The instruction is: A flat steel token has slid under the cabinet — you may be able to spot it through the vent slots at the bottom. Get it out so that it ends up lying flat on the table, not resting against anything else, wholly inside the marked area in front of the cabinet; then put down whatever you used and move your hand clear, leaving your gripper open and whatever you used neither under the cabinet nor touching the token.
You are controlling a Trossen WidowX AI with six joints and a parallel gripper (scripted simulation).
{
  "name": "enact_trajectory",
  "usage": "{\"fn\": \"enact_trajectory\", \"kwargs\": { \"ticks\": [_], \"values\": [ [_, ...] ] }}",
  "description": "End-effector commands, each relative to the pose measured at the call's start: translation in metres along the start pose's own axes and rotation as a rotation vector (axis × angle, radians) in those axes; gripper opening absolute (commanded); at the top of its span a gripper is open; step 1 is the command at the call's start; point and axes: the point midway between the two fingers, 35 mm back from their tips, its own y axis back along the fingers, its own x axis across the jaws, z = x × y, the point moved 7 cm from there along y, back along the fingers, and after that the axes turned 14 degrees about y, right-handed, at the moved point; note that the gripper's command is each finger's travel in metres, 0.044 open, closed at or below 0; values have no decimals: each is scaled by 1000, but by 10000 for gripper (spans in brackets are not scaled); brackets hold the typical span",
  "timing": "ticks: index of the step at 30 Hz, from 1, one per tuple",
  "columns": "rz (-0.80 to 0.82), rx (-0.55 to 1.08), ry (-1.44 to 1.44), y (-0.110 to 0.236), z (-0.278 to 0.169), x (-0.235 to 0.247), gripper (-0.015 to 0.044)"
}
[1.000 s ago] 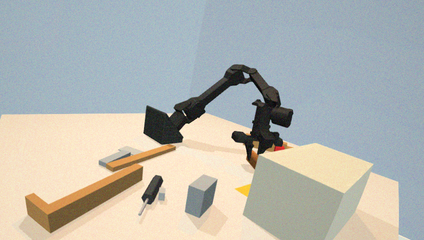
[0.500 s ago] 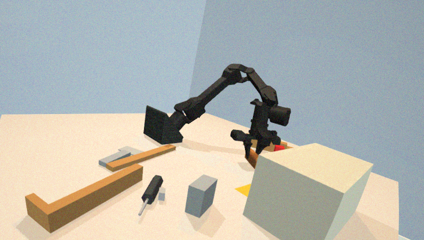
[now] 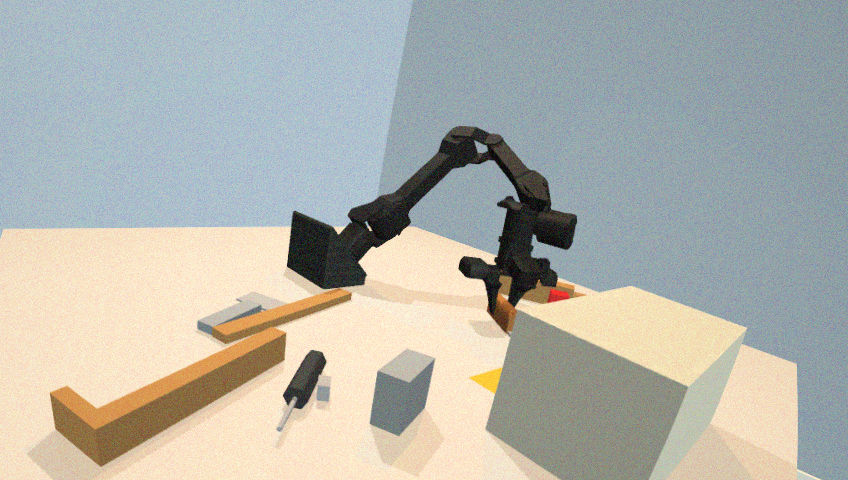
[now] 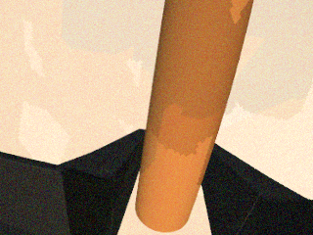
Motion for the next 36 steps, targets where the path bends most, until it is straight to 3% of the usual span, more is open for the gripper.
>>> {"fn": "enact_trajectory", "kwargs": {
  "ticks": [1, 36],
  "values": [
    [-2, 2, 0, -1, -5, 1, 0],
    [-1, 3, 0, 2, -34, 10, 0]
  ]
}}
